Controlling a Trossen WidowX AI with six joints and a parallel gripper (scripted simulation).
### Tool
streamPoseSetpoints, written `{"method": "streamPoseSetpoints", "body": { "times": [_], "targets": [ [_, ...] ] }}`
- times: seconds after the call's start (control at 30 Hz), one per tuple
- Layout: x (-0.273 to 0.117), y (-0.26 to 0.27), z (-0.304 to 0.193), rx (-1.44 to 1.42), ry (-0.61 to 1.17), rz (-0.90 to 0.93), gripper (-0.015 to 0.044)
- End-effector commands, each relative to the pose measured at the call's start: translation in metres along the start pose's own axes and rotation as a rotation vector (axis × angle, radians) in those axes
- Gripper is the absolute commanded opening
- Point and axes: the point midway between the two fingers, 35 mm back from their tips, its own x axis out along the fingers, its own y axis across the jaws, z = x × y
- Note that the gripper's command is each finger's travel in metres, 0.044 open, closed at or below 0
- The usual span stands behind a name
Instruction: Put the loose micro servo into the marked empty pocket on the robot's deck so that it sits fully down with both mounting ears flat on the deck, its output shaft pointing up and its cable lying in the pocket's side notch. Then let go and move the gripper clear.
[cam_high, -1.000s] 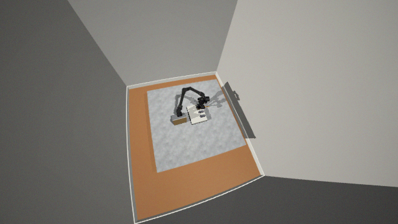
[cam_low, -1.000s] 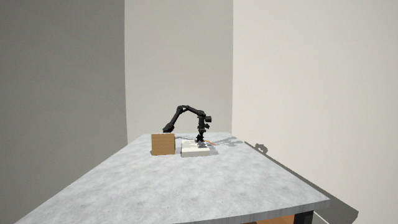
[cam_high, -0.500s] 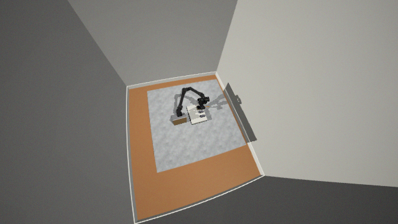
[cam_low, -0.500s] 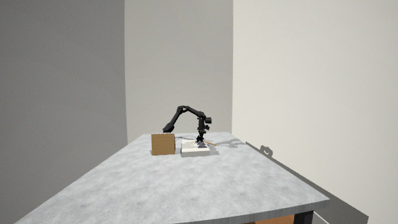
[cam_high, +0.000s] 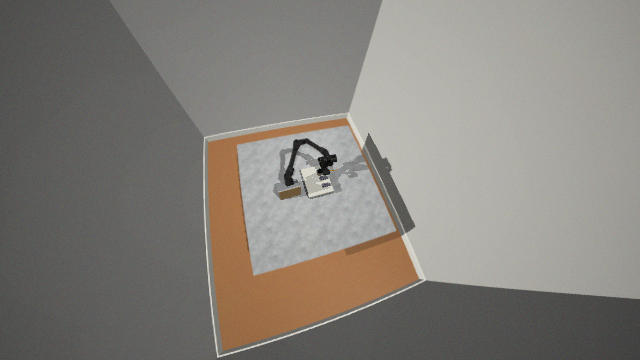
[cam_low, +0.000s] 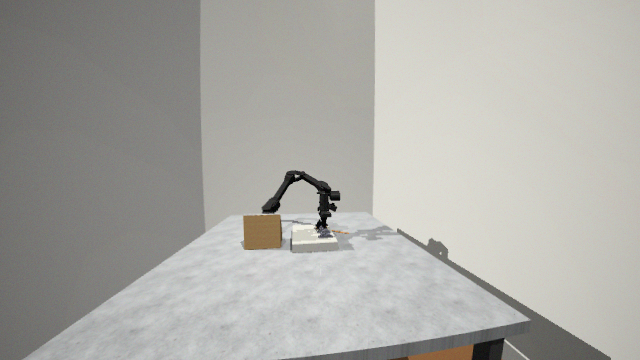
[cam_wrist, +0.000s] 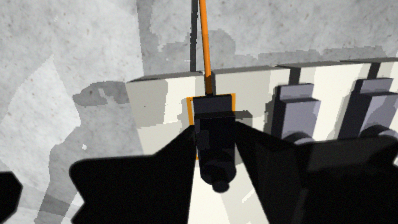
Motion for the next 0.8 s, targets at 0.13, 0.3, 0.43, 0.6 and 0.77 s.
{"method": "streamPoseSetpoints", "body": {
  "times": [0.13, 0.3, 0.43, 0.6, 0.77],
  "targets": [
    [0.008, 0.0, 0.0, 0.006, -0.002, 0.004, 0.0],
    [0.013, 0.0, 0.0, 0.006, -0.002, 0.004, 0.0],
    [0.017, 0.0, 0.0, 0.006, -0.002, 0.004, 0.0],
    [0.016, 0.0, 0.0, 0.006, -0.002, 0.004, 0.0105],
    [0.016, 0.0, -0.001, 0.006, -0.002, 0.004, 0.0187]
  ]
}}
